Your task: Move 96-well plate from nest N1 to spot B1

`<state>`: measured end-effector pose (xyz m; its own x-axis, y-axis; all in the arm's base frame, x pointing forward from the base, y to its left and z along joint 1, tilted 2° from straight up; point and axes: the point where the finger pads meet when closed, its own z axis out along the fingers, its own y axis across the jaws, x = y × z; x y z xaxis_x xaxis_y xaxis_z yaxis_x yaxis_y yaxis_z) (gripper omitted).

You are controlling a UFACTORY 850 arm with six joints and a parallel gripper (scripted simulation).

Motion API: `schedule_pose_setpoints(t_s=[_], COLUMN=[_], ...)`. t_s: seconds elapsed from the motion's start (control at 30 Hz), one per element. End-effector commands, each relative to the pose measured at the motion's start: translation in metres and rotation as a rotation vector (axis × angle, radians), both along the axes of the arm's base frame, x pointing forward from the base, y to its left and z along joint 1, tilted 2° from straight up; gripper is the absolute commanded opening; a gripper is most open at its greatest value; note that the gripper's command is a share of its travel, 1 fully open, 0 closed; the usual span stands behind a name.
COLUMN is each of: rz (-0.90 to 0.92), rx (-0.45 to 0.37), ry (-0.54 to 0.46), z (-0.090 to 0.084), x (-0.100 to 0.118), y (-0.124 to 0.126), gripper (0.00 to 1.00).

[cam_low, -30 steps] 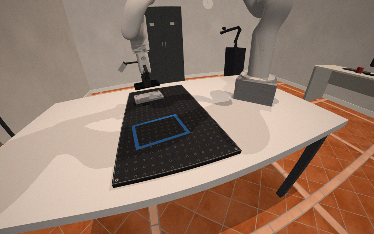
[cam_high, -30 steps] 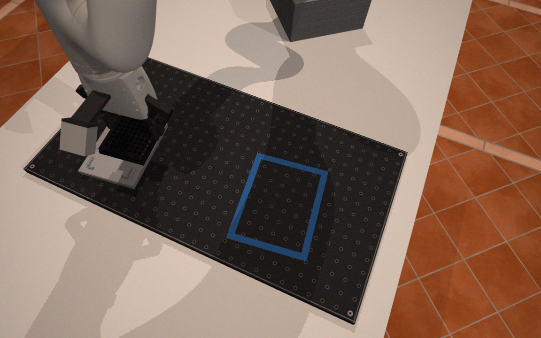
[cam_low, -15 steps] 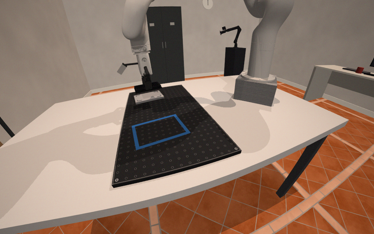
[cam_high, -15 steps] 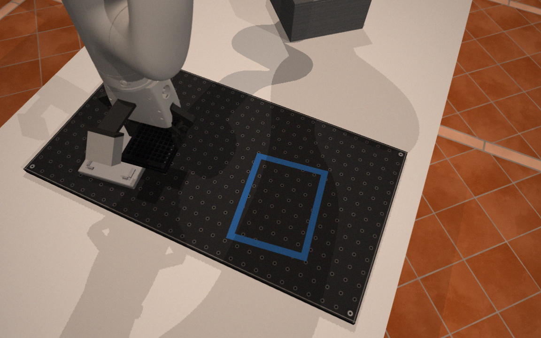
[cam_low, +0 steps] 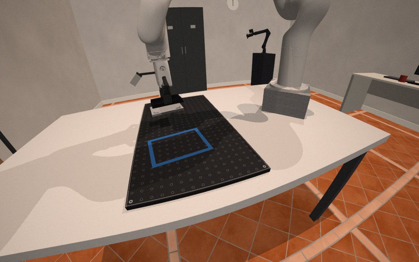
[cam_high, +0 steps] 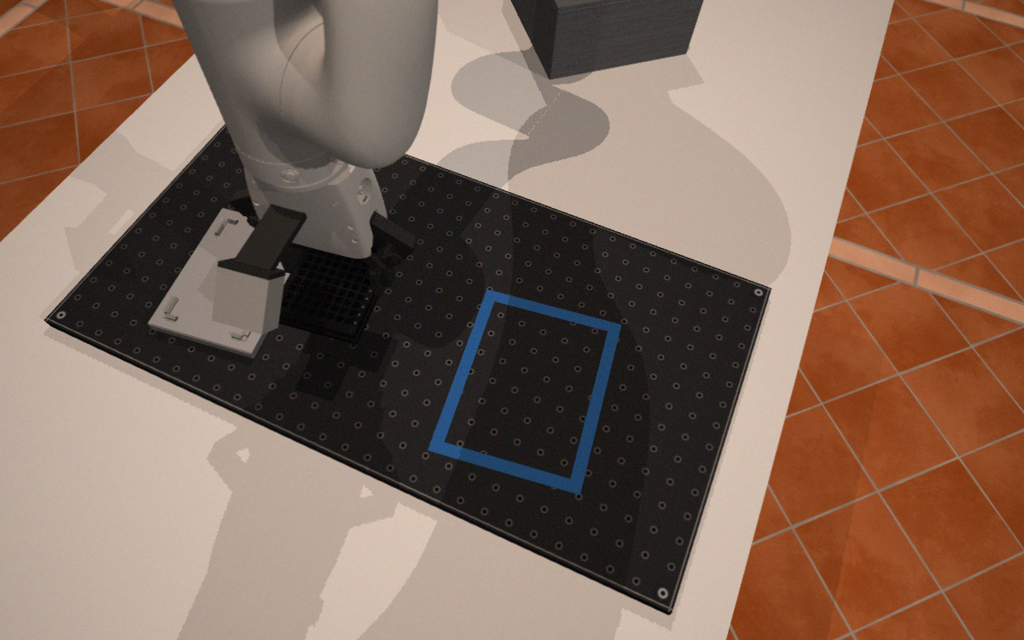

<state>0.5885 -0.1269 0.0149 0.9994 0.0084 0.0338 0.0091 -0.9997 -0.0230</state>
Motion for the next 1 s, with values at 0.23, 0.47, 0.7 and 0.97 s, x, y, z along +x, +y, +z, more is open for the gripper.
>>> schedule_pose_setpoints(t_s=[0.23,0.47,0.7,0.97], rz=[0.000,0.000,0.000,0.000], rx=[-0.001,-0.001,-0.001,-0.001], ry=[-0.002,-0.002,-0.002,-0.002], z=[0.001,0.000,0.000,0.000], x=[0.003,0.005,0.006,0.007], y=[0.029,0.053,0.076,0.096], gripper=[0.00,0.00,0.00,0.00])
